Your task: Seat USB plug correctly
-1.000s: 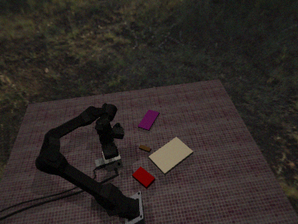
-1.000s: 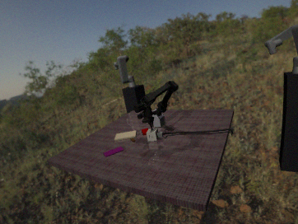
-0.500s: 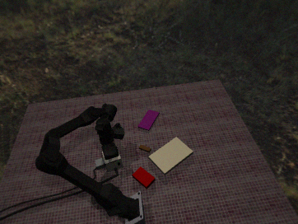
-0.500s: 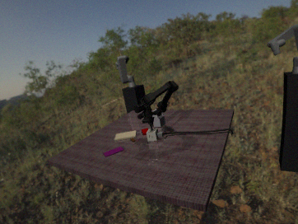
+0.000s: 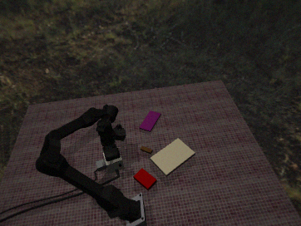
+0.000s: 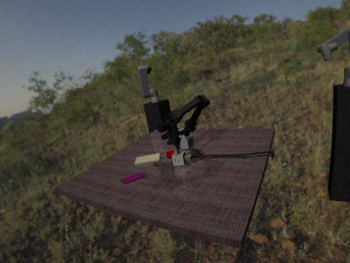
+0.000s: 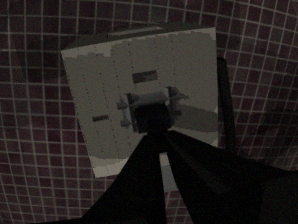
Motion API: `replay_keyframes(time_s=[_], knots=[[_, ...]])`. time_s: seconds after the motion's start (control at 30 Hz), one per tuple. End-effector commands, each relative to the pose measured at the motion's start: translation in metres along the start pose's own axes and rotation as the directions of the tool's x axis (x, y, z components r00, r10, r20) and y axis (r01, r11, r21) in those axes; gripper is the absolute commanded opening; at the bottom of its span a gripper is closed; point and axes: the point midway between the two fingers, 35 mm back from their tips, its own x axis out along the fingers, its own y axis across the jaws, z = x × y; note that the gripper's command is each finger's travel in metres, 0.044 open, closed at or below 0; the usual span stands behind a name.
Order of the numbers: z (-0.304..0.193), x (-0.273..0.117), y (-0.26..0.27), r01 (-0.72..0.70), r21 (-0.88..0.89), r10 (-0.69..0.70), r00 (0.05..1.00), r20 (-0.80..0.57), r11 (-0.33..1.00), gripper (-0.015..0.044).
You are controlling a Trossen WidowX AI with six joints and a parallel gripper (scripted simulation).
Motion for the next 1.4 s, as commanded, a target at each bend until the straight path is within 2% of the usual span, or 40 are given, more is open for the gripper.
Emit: replay_keyframes(time_s=[0.0,1.2,1.3,1.37], knots=[[-0.0009,0.0022,0.0004,0.001,-0.002,-0.001,1.000,-0.003,1.000,0.0000],[-0.0009,0.0030,0.0004,0.001,-0.002,-0.001,1.000,-0.003,1.000,0.0000],[0.0018,0.0001,0.0003,-0.004,0.003,0.004,1.000,0.005,1.000,0.0079],[0.0018,0.0001,0.0003,-0.004,0.003,0.004,1.000,0.005,1.000,0.0095]])
